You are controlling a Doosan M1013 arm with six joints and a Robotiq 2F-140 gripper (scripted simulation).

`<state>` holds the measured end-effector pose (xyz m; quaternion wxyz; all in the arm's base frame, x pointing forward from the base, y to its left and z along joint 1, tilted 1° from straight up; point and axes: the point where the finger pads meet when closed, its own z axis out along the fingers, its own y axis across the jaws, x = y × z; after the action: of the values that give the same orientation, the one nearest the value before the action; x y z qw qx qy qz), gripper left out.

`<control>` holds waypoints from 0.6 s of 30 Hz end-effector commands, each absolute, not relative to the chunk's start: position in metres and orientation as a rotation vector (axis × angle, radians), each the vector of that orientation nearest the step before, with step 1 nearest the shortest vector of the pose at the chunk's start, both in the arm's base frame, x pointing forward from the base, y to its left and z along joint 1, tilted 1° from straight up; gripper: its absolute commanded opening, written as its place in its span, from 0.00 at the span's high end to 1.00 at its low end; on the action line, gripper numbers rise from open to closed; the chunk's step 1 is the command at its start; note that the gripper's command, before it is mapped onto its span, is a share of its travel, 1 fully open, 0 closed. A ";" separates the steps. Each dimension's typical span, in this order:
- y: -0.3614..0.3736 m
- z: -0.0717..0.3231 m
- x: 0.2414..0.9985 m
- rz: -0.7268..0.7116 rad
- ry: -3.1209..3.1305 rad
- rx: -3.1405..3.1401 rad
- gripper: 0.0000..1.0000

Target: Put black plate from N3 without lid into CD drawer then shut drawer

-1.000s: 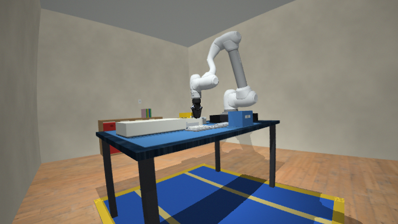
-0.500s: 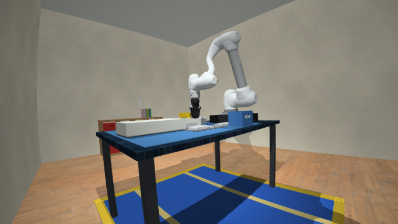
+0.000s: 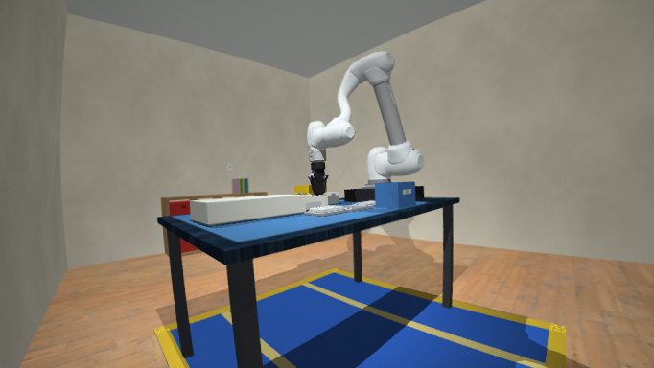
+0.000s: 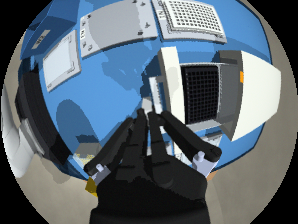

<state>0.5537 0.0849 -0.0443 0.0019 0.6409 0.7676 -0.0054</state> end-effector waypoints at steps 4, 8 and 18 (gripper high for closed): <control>0.086 -0.044 0.560 -0.016 2.409 2.011 1.00; 0.087 -0.044 0.566 -0.016 2.409 2.011 1.00; 0.089 -0.044 0.576 -0.016 2.409 2.011 1.00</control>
<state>0.5742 0.0886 -0.0445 0.0019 0.6409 0.7676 -0.0054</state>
